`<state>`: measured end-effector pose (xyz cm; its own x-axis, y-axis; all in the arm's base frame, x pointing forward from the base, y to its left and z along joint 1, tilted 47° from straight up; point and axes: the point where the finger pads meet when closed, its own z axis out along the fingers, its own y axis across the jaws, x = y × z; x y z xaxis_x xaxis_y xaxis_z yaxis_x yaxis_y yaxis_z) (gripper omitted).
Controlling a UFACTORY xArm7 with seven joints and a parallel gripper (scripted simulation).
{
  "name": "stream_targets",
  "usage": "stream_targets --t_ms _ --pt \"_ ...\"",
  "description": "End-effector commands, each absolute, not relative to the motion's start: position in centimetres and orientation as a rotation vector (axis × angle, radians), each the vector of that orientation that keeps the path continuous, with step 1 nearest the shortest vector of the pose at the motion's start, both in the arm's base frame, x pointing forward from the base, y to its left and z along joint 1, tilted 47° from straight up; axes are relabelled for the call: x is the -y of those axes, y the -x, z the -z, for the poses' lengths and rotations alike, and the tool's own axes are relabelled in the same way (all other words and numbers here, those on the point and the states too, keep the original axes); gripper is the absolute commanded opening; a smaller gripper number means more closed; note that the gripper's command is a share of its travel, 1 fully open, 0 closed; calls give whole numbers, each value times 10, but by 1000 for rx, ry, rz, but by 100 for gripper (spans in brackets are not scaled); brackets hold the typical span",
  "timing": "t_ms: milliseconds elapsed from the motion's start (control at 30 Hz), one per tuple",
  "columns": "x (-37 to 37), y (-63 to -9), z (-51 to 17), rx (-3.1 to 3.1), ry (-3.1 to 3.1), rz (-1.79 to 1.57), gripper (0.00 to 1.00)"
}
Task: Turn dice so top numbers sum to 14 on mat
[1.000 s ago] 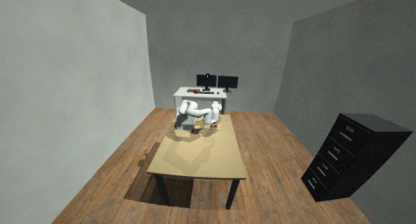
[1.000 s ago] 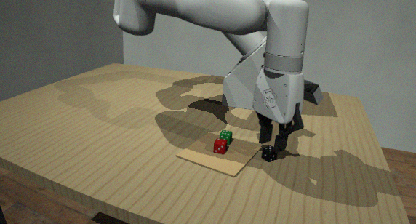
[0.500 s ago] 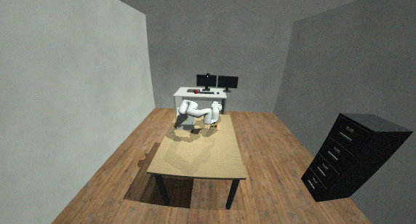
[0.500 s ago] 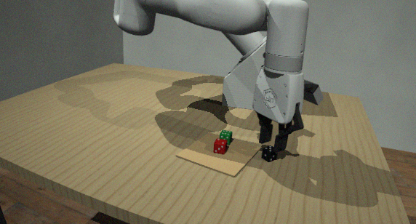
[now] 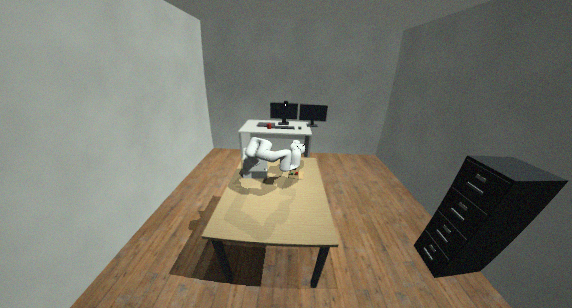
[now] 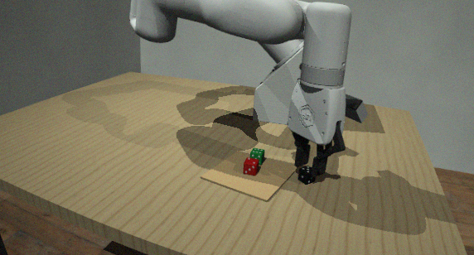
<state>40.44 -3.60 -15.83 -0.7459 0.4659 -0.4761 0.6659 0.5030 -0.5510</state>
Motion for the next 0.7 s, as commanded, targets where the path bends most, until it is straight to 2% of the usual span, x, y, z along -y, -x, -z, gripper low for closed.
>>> stream_targets --t_ms 0,667 --pt "38 -406 162 -2484 -955 1075 42" --pt "49 -405 172 -2484 -955 1075 42"
